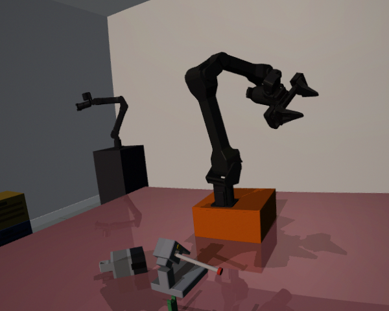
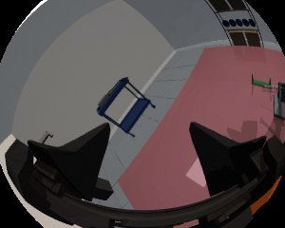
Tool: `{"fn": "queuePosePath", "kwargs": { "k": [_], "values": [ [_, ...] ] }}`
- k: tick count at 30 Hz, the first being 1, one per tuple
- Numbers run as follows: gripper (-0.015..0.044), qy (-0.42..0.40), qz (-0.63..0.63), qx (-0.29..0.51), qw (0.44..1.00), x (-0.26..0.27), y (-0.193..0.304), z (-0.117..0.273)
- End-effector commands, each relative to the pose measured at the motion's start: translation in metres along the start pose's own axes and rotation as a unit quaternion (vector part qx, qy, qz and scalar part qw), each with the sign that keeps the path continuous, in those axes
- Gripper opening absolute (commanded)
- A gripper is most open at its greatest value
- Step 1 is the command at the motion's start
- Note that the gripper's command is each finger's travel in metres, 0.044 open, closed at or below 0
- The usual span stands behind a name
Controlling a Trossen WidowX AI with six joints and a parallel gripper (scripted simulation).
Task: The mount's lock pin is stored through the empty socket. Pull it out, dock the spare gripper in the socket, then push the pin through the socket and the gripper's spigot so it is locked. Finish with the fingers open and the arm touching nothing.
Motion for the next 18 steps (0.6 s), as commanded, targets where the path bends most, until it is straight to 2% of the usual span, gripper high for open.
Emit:
{"fn": "queuePosePath", "kwargs": {
  "k": [1,4,11,18],
  "values": [
    [0.0374,0.005,0.005,-0.002,1.000,0.000,0.000,-0.002],
    [0.0300,0.070,0.074,-0.018,0.995,-0.005,-0.004,-0.023],
    [0.0300,0.263,0.249,0.005,0.932,-0.029,-0.023,-0.085],
    [0.0300,0.408,0.359,0.118,0.831,-0.064,-0.054,-0.137]
  ]
}}
Point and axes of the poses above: the point midway between the two fingers, 35 mm back from their tips, its own z axis back along the fingers, its own x axis across the jaws, y = z × x, the point moved 6 cm from there along z, back along the fingers, and after that the axes turned 6 degrees about -z, right-handed, at the moved point
